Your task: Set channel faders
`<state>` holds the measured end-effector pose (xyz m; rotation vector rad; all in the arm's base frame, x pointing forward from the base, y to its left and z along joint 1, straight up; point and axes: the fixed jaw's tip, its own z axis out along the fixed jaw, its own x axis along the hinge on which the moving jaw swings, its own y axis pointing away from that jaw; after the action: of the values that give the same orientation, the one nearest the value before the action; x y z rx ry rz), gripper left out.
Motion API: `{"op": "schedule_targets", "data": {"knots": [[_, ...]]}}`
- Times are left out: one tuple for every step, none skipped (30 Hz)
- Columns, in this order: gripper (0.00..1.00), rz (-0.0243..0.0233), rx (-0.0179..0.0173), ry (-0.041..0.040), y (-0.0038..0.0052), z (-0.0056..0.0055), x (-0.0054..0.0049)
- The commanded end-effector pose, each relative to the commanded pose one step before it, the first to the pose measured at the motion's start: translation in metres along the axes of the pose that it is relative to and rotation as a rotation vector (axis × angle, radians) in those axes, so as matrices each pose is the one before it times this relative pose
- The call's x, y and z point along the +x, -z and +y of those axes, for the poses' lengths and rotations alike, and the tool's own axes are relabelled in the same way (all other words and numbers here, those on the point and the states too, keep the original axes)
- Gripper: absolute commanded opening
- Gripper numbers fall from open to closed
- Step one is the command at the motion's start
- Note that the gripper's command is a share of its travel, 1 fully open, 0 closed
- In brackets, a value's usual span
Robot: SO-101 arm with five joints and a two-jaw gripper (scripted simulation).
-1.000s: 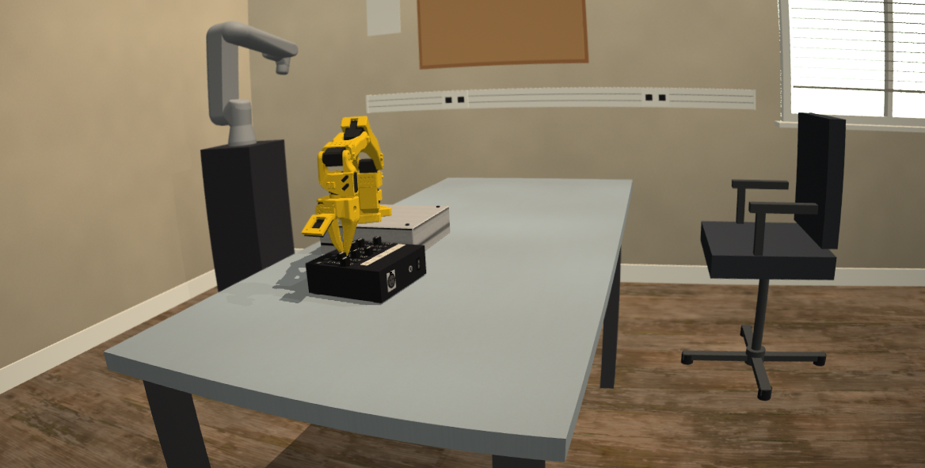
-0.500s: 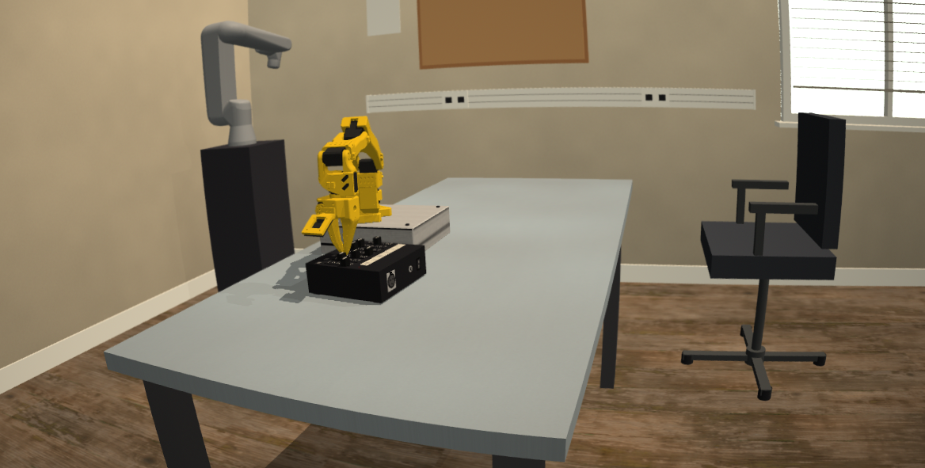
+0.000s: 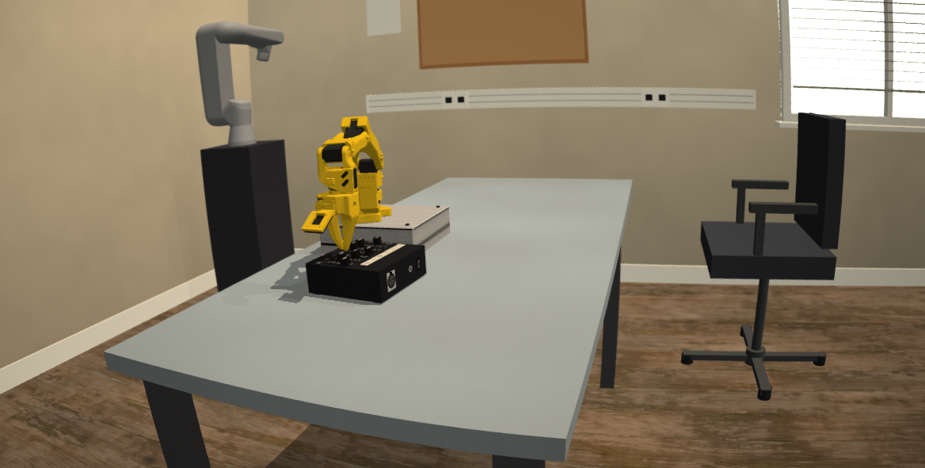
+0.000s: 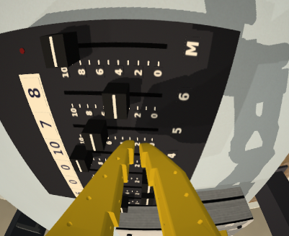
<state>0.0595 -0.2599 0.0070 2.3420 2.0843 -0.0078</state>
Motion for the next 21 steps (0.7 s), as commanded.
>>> {"op": "schedule_targets", "data": {"knots": [[0.0, 0.01035, 0.00223, -0.00272, 0.002328, -0.00268, 0.00029], [0.0, -0.00001, 0.0, 0.0, 0.000662, -0.00001, 0.00002], [0.0, 0.00001, 0.0, 0.0, 0.000563, -0.00001, 0.00002], [0.0, -0.00001, 0.0, 0.0, 0.000463, -0.00001, 0.00002], [0.0, 0.00001, 0.0, 0.0, 0.000359, -0.00001, 0.00001], [0.0, -0.00001, 0.0, 0.0, 0.000262, 0.0, 0.00001], [0.0, 0.00001, 0.0, 0.0, 0.00017, 0.0, 0.00001], [0.0, -0.00001, 0.0, 0.0, 0.000095, 0.0, 0.0], [0.0, 0.00001, 0.0, 0.0, 0.000037, 0.0, 0.0], [0.0, -0.00001, 0.0, 0.0, 0.000006, 0.0, 0.0], [0.0, 0.0, 0.0, 0.0, 0.0, 0.0, 0.0], [0.0, 0.0, 0.0, 0.0, 0.0, 0.0, 0.0], [0.0, 0.00001, 0.0, 0.0, 0.000011, 0.0, -0.00001], [0.0, -0.00001, 0.0, 0.0, 0.000073, 0.00004, -0.00004], [0.0, 0.00001, 0.0, 0.0, 0.000168, 0.00008, -0.00009], [0.0, -0.00001, 0.0, 0.0, 0.00028, 0.00013, -0.00014], [0.0, 0.0, 0.0, 0.0, 0.000383, 0.00018, -0.00019], [0.0, -0.00001, 0.0, 0.0, 0.000469, 0.00022, -0.00023], [0.0, 0.0, 0.0, 0.0, 0.000522, 0.00024, -0.00024], [0.0, -0.00001, 0.0, 0.0, 0.000541, 0.00025, -0.00024], [0.0, 0.0, 0.0, 0.0, 0.00052, 0.00024, -0.00022]]}}
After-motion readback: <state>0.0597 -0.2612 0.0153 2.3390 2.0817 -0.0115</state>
